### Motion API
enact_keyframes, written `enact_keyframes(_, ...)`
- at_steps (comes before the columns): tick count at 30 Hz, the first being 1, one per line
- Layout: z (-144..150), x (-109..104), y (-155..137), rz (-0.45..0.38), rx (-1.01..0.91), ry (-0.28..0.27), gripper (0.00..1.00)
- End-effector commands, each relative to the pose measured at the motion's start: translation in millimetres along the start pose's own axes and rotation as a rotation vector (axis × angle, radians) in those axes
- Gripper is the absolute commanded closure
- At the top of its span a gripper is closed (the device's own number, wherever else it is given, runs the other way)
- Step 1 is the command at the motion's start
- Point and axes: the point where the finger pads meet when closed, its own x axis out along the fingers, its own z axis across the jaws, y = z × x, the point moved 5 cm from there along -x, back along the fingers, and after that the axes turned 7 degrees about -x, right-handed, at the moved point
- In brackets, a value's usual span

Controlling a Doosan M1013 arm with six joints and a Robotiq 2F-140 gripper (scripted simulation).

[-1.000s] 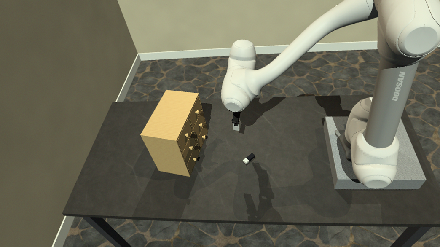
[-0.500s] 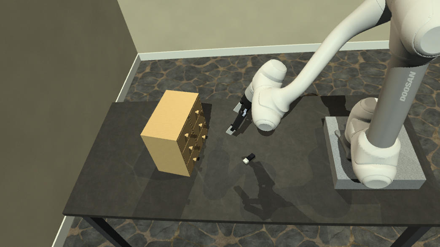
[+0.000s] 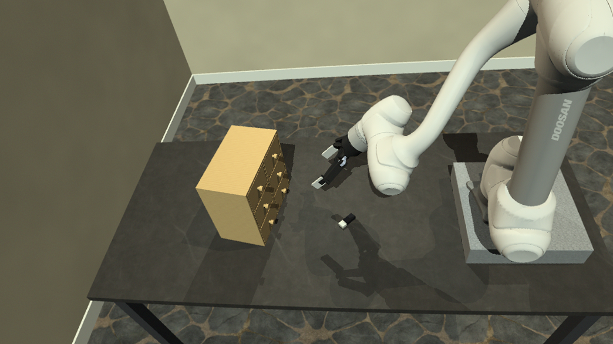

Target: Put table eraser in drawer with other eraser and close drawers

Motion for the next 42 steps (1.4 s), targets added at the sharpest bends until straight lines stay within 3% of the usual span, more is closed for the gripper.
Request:
enact_keyframes(1,0.1,4.8,-6.1,0.029,0.001,-0.053,0.0)
enact_keyframes(11,-2.7,13.9,-7.7,0.11,0.0,-0.051,0.0)
enact_keyframes(18,-2.7,43.2,-16.6,0.336,-0.005,-0.079,0.0)
enact_keyframes(24,-2.7,58.5,-20.8,0.449,-0.007,-0.092,0.0)
enact_keyframes(37,-2.7,65.6,-22.6,0.5,-0.008,-0.098,0.0)
enact_keyframes(38,-2.7,65.6,-22.6,0.5,-0.008,-0.098,0.8)
enact_keyframes(42,-2.7,65.6,-22.6,0.5,-0.008,-0.098,0.8)
